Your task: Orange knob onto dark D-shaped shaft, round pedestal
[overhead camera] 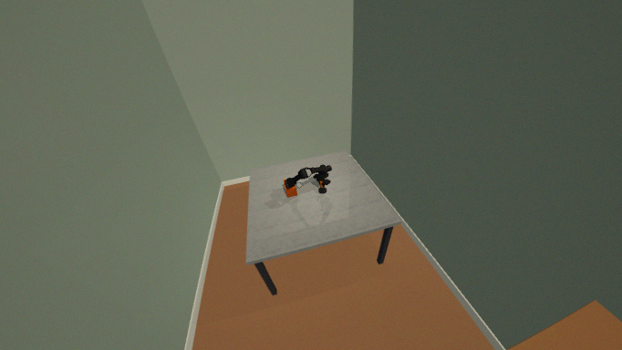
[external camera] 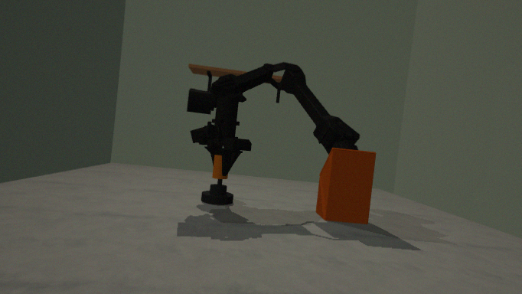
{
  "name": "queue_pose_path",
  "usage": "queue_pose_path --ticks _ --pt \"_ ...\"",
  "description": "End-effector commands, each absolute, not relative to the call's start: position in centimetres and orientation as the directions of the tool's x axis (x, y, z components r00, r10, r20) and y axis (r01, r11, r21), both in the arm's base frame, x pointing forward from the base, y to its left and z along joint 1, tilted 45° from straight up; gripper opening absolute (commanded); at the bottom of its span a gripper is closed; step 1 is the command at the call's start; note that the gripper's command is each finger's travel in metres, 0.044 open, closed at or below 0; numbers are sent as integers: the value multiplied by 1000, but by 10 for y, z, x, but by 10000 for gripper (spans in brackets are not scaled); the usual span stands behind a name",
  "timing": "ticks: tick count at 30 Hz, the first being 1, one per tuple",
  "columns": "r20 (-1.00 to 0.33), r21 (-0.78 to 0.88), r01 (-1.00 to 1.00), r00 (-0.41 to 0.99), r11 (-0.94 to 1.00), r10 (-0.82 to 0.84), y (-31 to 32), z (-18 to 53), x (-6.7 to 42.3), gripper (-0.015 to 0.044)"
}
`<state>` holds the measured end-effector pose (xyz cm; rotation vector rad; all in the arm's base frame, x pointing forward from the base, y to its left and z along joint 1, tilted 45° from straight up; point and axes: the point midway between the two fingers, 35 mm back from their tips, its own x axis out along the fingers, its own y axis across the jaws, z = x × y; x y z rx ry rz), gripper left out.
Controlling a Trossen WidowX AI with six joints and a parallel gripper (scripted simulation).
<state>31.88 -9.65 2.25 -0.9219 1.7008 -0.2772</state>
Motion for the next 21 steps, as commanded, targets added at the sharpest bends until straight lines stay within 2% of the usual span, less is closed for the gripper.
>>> queue_pose_path --ticks 1,21 --pt "-714 -568 -529 -64 631 -697 -96 23 320 0" --pt "-714 -564 -538 -65 627 -697 -97 18 316 0"
